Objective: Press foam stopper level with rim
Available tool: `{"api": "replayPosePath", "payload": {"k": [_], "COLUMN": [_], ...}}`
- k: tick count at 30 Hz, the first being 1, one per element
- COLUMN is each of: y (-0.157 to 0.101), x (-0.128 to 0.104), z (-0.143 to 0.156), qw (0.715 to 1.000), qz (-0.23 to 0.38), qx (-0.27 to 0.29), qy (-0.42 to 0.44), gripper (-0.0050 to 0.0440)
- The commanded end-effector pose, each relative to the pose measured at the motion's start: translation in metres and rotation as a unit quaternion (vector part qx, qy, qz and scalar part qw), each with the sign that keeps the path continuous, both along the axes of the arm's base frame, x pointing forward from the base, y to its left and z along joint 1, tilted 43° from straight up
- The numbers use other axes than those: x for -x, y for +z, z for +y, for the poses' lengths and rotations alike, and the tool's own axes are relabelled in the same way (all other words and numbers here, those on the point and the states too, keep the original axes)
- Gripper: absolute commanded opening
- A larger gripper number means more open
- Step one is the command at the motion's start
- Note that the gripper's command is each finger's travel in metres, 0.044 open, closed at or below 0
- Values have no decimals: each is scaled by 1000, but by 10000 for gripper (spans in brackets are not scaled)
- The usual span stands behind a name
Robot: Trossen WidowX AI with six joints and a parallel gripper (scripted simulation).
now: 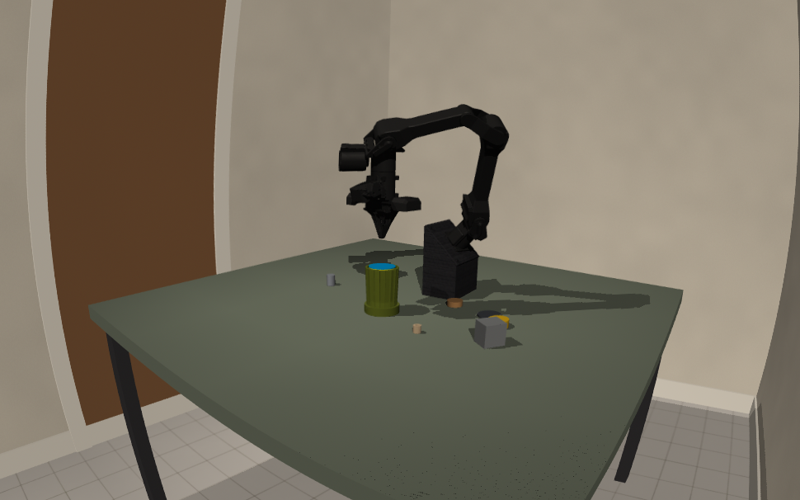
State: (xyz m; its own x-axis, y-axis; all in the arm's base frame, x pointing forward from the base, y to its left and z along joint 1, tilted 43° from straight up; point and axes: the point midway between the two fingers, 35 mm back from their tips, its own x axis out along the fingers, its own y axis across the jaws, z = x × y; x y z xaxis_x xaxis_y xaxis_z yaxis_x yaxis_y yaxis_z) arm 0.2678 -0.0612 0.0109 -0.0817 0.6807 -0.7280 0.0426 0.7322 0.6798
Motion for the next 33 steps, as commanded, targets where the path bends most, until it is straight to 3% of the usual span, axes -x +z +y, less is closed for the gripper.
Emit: {"api": "replayPosePath", "payload": {"k": [1,10,15,21,33], "y": [0,1,38,40,-23], "x": [0,0,-4,-4,1], "z": [0,-1,-34,-35,21], "qw": [1000,1000,1000,1000,1000], "qz": [1,1,2,2,2], "qx": [0,0,1,1,1], "qy": [-2,-1,5,5,4], "gripper": [0,0,0,0,0]}}
